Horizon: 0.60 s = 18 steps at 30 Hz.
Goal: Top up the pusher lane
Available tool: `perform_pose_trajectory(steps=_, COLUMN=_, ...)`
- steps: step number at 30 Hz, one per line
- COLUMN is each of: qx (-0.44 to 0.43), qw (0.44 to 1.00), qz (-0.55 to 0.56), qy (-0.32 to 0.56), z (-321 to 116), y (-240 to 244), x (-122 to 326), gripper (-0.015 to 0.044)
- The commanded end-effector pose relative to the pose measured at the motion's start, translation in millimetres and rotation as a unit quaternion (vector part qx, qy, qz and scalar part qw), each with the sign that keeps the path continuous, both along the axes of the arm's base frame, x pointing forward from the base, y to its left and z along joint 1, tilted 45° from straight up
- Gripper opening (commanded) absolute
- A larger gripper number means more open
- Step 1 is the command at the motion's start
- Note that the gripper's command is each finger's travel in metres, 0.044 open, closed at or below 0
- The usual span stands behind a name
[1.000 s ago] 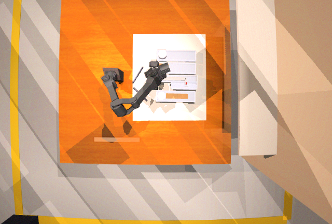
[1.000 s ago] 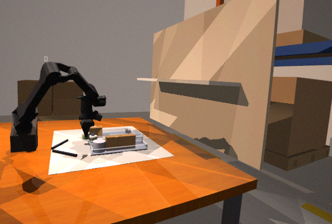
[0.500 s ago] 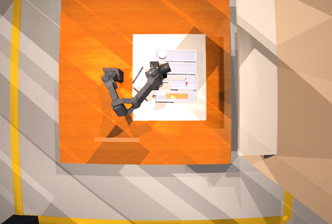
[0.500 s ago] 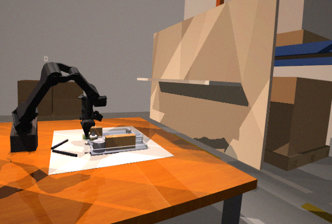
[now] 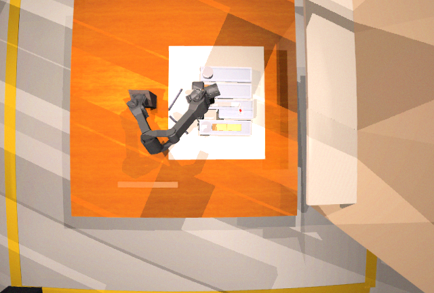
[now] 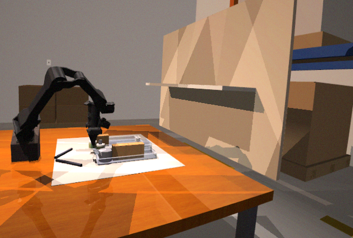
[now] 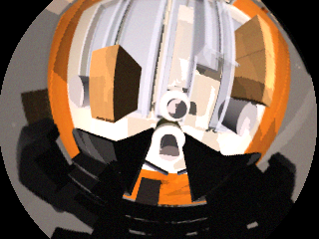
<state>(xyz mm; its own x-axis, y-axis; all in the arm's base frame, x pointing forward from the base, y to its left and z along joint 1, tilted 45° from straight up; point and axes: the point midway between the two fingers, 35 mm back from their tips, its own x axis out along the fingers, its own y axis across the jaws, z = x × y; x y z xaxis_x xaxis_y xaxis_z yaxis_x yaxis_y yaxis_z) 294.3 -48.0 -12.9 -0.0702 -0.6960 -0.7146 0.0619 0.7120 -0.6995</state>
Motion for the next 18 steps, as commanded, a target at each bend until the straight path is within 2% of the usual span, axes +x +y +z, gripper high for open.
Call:
perform_pose_trajectory(steps=1, qx=0.0, qw=1.0, qz=0.003, qy=-0.012, z=2.8, y=0.5, x=9.7, gripper=0.0)
perform_pose_trajectory(steps=18, qx=0.0, qw=1.0, qz=0.003, qy=-0.012, z=3.7, y=0.3, x=15.7, gripper=0.0)
